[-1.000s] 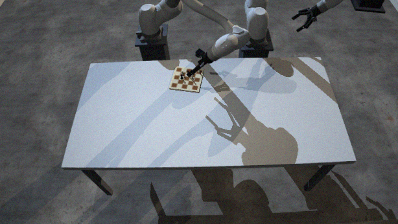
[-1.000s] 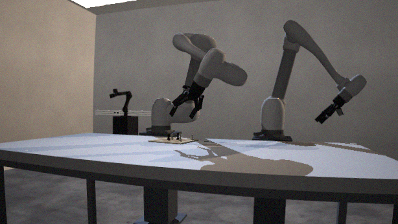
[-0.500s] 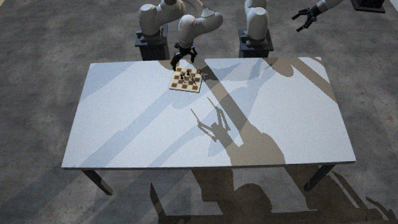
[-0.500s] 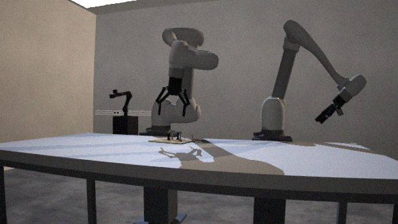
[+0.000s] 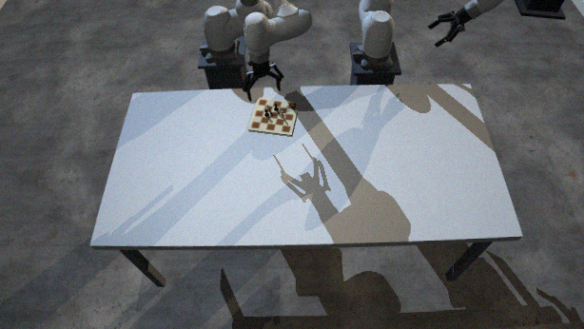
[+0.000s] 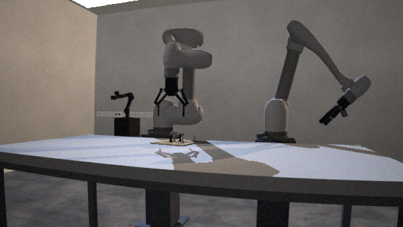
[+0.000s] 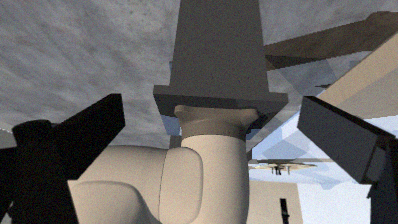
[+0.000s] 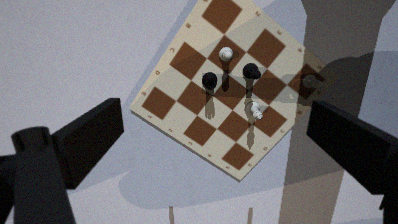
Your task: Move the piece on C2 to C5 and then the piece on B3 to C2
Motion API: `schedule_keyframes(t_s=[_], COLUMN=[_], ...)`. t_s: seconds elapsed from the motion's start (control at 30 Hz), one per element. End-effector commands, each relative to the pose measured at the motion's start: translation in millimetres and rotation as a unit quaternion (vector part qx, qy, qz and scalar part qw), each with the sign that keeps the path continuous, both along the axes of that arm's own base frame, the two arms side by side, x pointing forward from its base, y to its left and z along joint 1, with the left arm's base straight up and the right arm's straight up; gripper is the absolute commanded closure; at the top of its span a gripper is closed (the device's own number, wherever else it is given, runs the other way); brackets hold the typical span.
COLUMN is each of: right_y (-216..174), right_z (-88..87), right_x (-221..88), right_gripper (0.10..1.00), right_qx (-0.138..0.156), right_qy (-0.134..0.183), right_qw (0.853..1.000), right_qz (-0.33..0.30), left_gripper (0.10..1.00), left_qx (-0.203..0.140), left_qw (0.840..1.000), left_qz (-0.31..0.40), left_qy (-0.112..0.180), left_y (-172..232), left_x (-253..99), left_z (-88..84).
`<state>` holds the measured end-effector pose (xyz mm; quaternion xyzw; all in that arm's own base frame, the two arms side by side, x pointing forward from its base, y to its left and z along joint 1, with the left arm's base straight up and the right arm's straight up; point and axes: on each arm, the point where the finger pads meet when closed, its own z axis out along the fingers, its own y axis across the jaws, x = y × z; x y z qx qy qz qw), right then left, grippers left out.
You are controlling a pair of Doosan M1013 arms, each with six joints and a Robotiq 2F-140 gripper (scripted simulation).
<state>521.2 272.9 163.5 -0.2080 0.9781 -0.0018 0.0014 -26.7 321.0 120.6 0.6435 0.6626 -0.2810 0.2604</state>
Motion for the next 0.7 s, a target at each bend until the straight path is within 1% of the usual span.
schedule_keyframes(t_s=[0.0,0.2,0.37,0.43,0.47,0.67], right_y=[0,0,0,0,0,0], right_z=[0.8,-1.6,-28.0,-30.4,-30.4,-30.4], right_x=[0,0,0,0,0,0], right_gripper=[0.098,0.098,0.098,0.098,0.799,0.799], right_qx=[0.001,0.001,0.002,0.002,0.002,0.002], right_qy=[-0.001,0.0,0.001,0.001,0.001,0.001], right_qw=[1.0,1.0,1.0,1.0,1.0,1.0], right_qz=[0.0,0.0,0.0,0.0,0.0,0.0], left_gripper=[0.098,0.098,0.098,0.098,0.098,0.098], left_qx=[0.0,0.0,0.0,0.0,0.0,0.0], left_qw=[1.0,1.0,1.0,1.0,1.0,1.0], left_qz=[0.0,0.0,0.0,0.0,0.0,0.0], left_qy=[0.0,0.0,0.0,0.0,0.0,0.0], left_y=[0,0,0,0,0,0], left_x=[0,0,0,0,0,0], left_z=[0.3,0.3,0.3,0.3,0.3,0.3])
